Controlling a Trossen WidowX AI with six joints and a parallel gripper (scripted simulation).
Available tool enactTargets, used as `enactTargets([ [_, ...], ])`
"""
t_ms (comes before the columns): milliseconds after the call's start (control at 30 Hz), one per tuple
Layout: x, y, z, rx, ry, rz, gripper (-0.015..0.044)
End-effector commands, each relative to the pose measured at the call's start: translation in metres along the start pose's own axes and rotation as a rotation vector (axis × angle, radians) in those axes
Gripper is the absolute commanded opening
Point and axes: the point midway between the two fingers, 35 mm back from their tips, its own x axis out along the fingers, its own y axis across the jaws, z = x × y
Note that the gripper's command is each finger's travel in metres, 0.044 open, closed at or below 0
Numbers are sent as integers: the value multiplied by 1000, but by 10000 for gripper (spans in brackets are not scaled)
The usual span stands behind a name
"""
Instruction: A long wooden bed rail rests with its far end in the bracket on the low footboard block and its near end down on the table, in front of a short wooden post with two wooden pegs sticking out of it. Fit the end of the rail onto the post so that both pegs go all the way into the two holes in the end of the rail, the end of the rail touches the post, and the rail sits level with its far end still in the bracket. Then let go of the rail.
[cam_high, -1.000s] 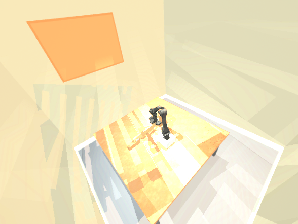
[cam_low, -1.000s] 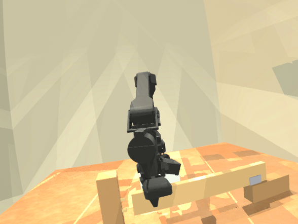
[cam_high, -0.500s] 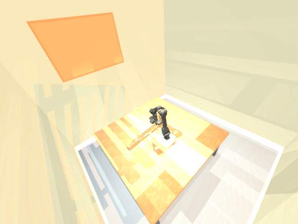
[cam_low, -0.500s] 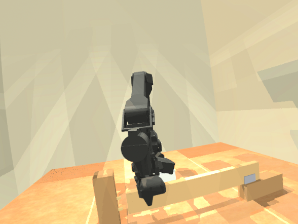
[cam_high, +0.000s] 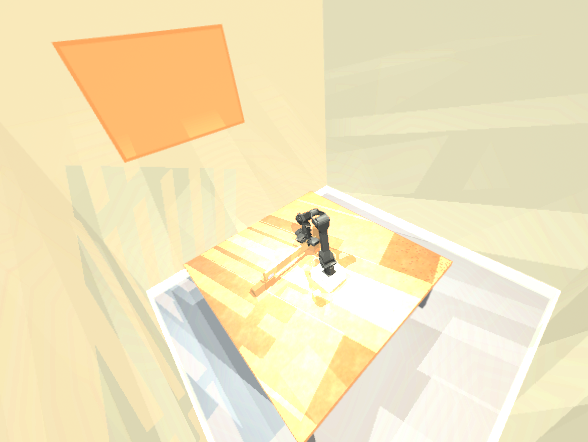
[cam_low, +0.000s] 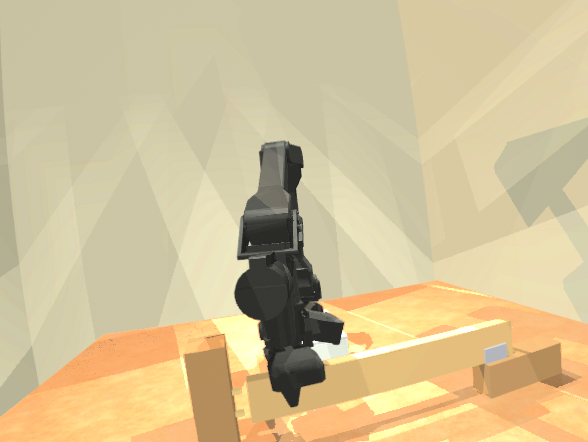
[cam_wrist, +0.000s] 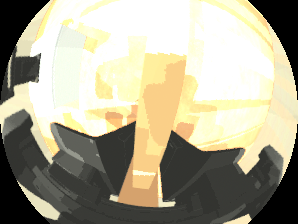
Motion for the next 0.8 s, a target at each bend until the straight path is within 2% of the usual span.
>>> enactTargets([
  [0, 0, -1, -2, -3, 3, -1, 0],
  [767, 1, -1, -9, -3, 3, -1, 0],
])
